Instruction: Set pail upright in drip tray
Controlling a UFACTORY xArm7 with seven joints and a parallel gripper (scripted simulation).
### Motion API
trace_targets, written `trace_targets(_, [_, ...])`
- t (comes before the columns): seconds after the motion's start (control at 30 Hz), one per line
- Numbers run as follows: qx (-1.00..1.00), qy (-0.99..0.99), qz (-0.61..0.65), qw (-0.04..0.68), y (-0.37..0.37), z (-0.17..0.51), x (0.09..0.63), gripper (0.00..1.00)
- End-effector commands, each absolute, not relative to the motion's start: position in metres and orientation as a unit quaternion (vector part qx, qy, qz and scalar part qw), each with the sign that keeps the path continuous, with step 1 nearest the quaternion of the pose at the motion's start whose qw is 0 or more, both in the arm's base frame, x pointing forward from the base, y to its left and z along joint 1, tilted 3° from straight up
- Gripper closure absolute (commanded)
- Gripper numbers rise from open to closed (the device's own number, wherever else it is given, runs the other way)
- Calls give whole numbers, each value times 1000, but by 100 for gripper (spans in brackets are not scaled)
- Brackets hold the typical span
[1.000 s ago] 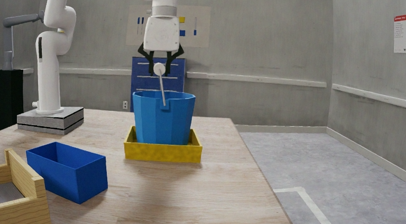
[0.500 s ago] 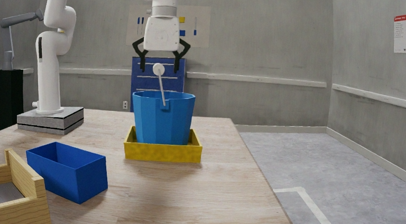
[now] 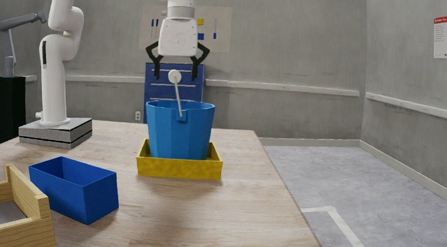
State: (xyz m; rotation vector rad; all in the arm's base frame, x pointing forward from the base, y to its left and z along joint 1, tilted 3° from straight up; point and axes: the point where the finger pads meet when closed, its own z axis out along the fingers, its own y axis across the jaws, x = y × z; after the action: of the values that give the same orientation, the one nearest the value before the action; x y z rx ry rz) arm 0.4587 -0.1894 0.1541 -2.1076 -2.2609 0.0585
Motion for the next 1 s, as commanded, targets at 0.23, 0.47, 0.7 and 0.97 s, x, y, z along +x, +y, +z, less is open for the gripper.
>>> trace_targets(0.23, [-682, -731, 18, 23, -190, 157, 460, 0])
trace_targets(0.47, [-682, -731, 18, 23, -190, 159, 460, 0])
trace_targets(0.7, [-682, -731, 18, 23, -190, 168, 461, 0])
trace_targets(0.97, [-682, -731, 18, 23, -190, 179, 461, 0])
